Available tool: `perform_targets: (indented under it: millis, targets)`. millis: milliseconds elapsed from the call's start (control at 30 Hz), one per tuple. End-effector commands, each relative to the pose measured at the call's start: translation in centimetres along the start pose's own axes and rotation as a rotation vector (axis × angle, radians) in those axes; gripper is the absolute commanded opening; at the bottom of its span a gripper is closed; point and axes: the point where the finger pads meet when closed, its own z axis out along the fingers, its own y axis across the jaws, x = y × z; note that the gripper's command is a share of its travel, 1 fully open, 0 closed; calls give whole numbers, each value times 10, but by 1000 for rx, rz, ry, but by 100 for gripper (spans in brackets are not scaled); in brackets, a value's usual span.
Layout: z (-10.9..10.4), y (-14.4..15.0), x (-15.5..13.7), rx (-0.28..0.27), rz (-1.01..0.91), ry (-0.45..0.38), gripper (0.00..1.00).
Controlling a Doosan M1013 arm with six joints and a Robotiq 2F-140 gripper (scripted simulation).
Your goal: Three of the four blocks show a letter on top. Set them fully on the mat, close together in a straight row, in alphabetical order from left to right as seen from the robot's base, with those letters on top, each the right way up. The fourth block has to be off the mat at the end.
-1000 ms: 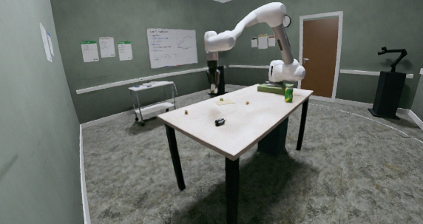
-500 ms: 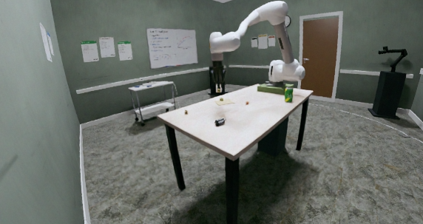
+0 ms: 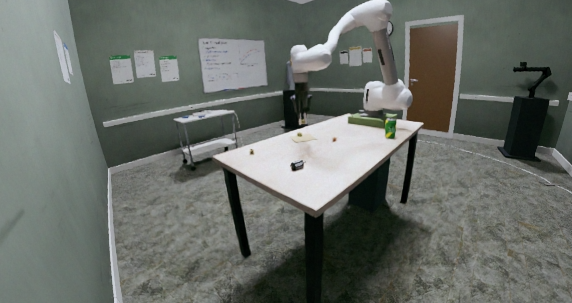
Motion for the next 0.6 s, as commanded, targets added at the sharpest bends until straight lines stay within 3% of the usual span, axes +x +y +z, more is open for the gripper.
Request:
perform_targets:
  millis: [0,233,567]
  targets:
    - [1,-10,-4,-2,-107,8,22]
    - [2,-21,-9,-2,-220,8,22]
    - [3,-23,-10,-2,-238,8,22]
